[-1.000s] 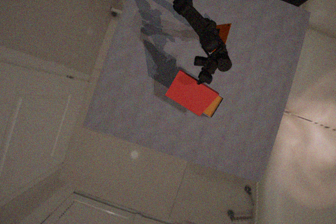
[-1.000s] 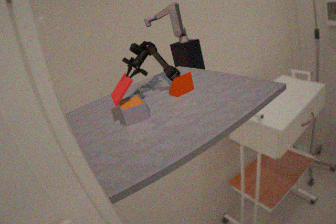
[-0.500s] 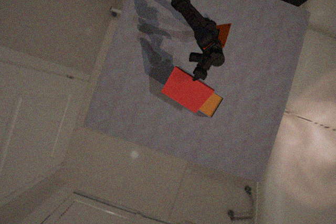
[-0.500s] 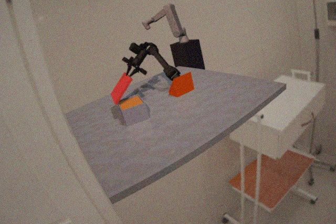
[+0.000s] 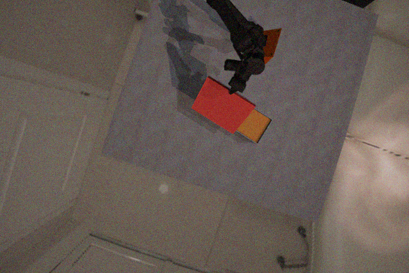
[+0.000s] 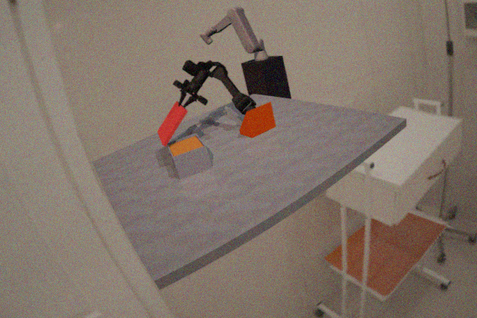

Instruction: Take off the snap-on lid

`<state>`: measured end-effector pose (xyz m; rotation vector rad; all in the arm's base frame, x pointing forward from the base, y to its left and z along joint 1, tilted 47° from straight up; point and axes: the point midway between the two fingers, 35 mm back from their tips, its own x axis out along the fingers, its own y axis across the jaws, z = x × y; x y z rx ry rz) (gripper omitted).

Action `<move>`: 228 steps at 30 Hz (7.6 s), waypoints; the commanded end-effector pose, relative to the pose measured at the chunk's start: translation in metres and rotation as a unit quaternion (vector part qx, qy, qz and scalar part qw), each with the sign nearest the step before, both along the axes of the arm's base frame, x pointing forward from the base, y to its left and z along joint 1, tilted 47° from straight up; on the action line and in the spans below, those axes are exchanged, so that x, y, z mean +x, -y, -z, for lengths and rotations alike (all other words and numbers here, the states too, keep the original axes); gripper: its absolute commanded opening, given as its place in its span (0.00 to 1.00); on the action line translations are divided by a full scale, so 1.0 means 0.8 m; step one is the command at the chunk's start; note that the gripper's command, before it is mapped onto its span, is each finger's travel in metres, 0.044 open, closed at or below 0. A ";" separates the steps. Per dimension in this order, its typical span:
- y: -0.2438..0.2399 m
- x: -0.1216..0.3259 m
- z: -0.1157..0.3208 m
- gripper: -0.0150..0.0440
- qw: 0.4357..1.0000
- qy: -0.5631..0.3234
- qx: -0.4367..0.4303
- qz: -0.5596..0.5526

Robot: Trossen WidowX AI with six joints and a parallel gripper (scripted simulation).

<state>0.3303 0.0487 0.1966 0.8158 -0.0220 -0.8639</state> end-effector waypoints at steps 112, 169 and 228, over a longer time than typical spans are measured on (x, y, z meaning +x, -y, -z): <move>0.158 -0.111 -0.171 0.25 1.000 -0.002 -0.001 -0.003; 0.201 -0.115 -0.130 0.25 1.000 0.001 -0.002 -0.002; 0.243 -0.120 -0.091 0.25 1.000 0.002 -0.004 -0.002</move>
